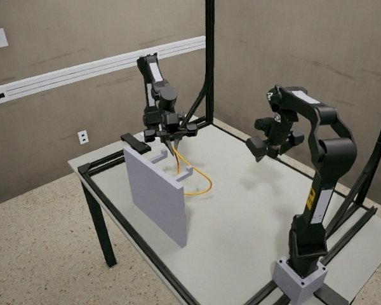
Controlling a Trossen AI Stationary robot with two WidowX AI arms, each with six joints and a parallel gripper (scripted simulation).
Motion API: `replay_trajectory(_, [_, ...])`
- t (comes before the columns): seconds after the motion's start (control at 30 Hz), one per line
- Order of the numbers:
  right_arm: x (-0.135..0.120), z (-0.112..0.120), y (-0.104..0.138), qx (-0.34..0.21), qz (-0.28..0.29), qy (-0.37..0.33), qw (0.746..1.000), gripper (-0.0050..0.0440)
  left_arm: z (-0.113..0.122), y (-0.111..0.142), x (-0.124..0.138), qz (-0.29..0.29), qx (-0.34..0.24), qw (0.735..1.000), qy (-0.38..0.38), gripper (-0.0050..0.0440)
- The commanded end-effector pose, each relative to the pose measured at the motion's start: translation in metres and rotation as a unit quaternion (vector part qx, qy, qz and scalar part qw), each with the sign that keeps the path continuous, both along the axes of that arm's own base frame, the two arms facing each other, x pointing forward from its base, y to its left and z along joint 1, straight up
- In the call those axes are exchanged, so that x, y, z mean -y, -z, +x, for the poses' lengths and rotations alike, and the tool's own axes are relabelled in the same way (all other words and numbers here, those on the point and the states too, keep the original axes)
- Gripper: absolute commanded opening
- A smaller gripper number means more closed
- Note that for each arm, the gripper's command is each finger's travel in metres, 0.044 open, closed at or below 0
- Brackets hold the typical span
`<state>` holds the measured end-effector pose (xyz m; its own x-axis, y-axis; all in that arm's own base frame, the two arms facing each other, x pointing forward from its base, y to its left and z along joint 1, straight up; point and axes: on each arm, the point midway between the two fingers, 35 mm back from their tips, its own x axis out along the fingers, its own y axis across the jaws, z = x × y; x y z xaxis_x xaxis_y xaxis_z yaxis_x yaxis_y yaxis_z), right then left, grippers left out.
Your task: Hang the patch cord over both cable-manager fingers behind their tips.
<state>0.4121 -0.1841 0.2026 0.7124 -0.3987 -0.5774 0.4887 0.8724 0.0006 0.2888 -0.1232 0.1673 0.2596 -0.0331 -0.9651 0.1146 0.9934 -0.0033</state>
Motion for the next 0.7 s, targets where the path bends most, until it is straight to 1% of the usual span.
replay_trajectory(0.0, [0.001,-0.004,-0.014,0.015,-0.008,-0.001,1.0,0.0025,-0.001,-0.007,0.0,-0.004,0.01,1.0,0.0,0.044])
replay_trajectory(0.37, [0.003,-0.012,-0.015,0.013,-0.007,-0.001,1.0,0.0025,-0.001,-0.007,0.0,-0.004,0.01,1.0,0.0,0.044])
replay_trajectory(0.67, [0.007,-0.023,-0.016,0.013,-0.007,-0.001,1.0,0.0025,-0.001,-0.007,0.0,-0.004,0.01,1.0,0.0,0.044])
